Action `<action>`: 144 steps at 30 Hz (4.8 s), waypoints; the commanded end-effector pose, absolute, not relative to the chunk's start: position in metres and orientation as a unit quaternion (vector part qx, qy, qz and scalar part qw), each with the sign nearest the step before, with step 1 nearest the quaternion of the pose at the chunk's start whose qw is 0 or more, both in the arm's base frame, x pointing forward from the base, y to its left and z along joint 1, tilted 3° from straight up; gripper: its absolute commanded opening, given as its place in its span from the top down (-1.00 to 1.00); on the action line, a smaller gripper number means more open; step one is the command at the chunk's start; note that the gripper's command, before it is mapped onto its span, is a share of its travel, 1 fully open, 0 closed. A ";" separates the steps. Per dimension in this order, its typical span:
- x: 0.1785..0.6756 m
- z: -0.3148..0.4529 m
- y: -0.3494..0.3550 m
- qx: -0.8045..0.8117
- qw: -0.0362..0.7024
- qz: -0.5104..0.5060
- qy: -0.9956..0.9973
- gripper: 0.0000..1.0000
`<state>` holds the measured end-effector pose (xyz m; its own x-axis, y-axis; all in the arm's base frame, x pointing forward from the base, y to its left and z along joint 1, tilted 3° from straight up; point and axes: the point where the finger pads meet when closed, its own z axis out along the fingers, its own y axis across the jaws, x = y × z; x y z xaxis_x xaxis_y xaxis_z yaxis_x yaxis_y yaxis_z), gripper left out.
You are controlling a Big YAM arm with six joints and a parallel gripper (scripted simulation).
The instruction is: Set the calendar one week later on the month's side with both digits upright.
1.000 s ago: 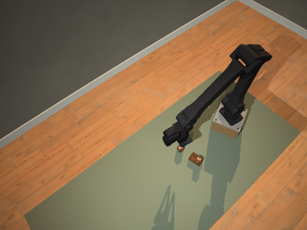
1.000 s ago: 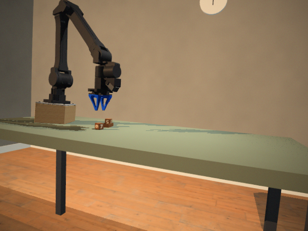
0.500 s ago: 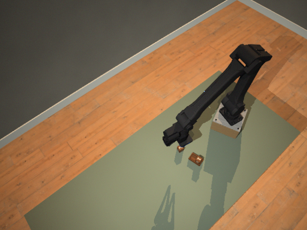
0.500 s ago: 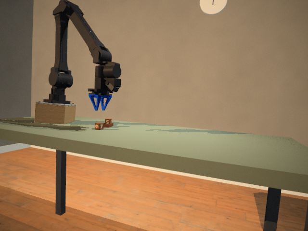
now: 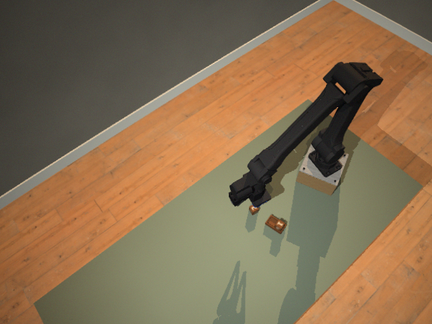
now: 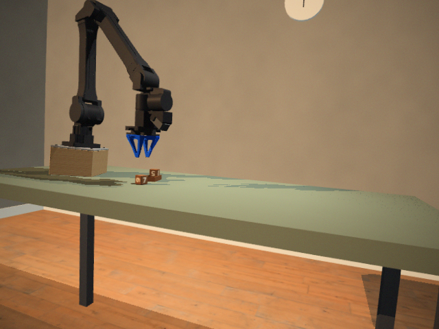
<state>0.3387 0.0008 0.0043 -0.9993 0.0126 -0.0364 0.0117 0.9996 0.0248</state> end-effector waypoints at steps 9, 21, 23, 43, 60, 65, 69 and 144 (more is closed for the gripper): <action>0.347 0.002 -0.003 0.008 0.027 0.012 1.000 0.08; 0.355 -0.005 -0.002 0.008 0.035 0.012 0.999 0.08; 0.346 -0.013 -0.001 0.008 0.026 0.012 1.000 0.08; 0.349 -0.039 0.002 0.008 0.028 0.013 1.000 0.08; 0.352 -0.042 0.003 0.007 0.033 0.013 0.999 0.08; 0.352 -0.042 0.003 0.007 0.033 0.013 0.999 0.08; 0.352 -0.042 0.003 0.007 0.033 0.013 0.999 0.08; 0.352 -0.041 0.005 0.005 0.035 0.013 0.999 0.08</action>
<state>0.3406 0.0008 -0.0468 -0.9993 0.0141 -0.0357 0.0132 0.9996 0.0249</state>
